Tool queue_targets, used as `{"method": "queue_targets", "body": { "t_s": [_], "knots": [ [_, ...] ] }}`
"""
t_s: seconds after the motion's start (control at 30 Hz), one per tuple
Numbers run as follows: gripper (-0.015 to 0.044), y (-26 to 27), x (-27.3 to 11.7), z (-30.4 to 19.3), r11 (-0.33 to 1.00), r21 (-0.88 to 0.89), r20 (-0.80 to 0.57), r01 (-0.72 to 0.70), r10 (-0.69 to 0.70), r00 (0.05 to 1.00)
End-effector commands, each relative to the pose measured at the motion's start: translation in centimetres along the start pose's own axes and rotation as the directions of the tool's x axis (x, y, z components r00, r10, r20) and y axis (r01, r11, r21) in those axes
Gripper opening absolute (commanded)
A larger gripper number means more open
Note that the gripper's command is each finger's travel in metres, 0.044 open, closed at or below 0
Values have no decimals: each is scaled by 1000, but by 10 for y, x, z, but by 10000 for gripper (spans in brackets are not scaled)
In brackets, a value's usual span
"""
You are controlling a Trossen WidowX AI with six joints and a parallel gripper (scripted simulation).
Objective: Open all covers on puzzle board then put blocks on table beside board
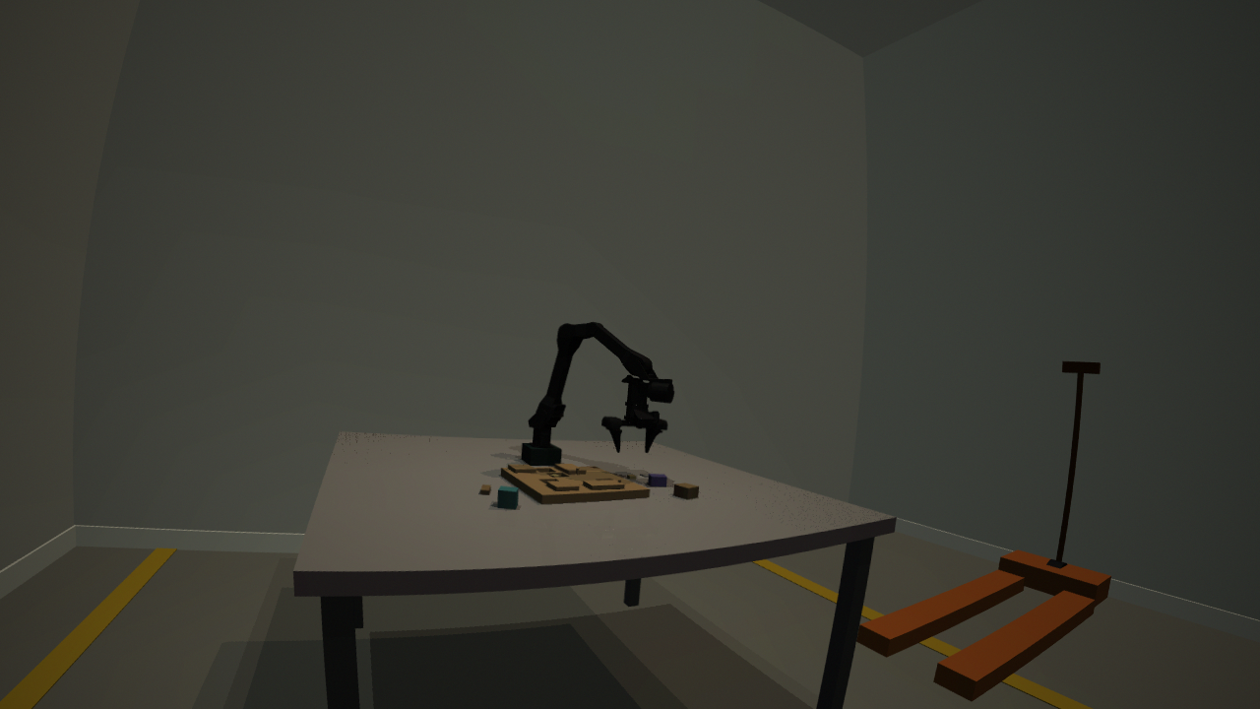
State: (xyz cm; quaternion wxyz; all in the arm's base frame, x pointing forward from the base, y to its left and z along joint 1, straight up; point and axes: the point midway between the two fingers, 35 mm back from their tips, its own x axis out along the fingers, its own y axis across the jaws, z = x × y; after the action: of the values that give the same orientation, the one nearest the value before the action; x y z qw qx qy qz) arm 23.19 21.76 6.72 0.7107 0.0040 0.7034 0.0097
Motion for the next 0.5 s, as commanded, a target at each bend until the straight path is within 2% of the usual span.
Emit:
{"method": "queue_targets", "body": {
  "t_s": [0.0,0.47],
  "knots": [
    [361,-6,-5,7,999,40,9,-2,2,1000],
    [0,-82,-5,42,933,360,11,0,-4,1000]
  ]
}}
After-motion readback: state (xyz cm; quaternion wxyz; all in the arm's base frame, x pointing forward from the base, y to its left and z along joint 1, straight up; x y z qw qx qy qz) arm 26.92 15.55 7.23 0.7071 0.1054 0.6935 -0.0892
